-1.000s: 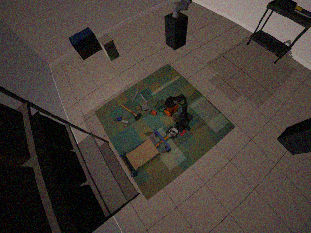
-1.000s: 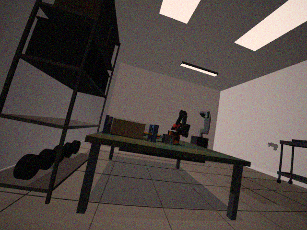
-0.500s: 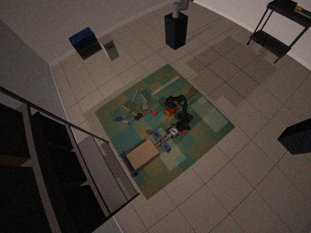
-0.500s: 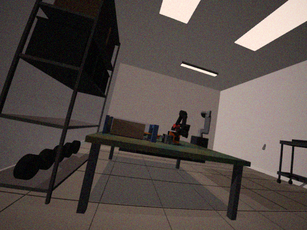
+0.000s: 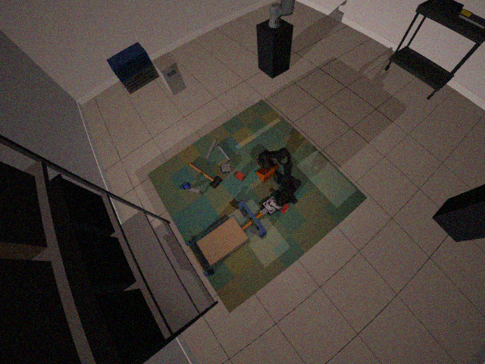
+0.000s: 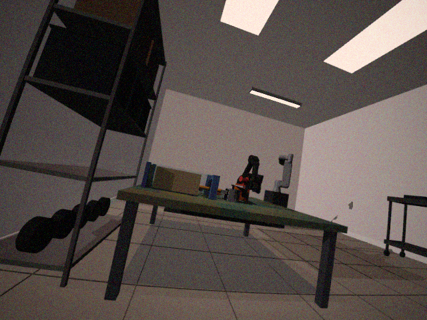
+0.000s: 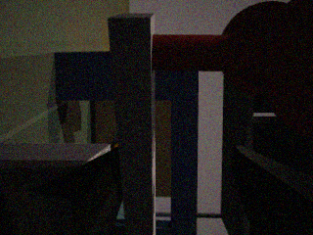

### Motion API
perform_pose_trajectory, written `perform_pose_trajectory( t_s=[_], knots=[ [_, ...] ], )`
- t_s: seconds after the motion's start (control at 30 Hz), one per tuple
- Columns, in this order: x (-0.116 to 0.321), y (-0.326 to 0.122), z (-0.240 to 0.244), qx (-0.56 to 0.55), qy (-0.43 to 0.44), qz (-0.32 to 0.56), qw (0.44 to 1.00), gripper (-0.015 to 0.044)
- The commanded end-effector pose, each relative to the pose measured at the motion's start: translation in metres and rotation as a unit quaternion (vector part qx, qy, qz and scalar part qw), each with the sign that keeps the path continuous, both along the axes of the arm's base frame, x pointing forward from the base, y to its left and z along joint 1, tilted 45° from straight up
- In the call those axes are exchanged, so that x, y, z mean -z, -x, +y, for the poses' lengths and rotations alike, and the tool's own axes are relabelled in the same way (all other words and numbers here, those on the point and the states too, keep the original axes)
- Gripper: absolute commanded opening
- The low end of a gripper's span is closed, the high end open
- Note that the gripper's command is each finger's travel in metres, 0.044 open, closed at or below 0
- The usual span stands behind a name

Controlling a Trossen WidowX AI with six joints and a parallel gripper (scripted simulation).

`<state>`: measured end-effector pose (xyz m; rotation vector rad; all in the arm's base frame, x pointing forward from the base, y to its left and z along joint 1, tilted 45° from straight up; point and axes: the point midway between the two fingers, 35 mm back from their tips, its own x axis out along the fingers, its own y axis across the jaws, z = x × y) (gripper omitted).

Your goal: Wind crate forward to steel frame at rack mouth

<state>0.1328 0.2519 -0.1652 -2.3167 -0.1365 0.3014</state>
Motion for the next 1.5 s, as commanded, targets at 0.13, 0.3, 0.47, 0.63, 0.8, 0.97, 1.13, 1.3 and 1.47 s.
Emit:
perform_pose_trajectory(
  t_s=[0.13,0.3,0.47,0.63,0.8,0.97,1.13,1.3,1.47],
  knots=[
    [-0.0002,0.0001,0.0001,0.0,0.0,0.0,1.0,0.024],
    [-0.0002,0.0001,0.0001,0.0,0.0,0.0,1.0,0.024],
    [-0.0002,0.0001,0.0001,0.0,0.0,0.0,1.0,0.024],
    [-0.0002,0.0001,0.0001,0.0,0.0,0.0,1.0,0.024],
    [-0.0002,0.0001,0.0001,0.0,0.0,0.0,1.0,0.024],
    [-0.0002,0.0001,0.0001,0.0,0.0,0.0,1.0,0.024],
    [-0.0002,0.0001,0.0001,0.0,0.0,0.0,1.0,0.024],
    [-0.0002,0.0001,0.0001,0.0,0.0,0.0,1.0,0.024],
    [-0.0002,0.0001,0.0001,0.0,0.0,0.0,1.0,0.024]
  ],
)
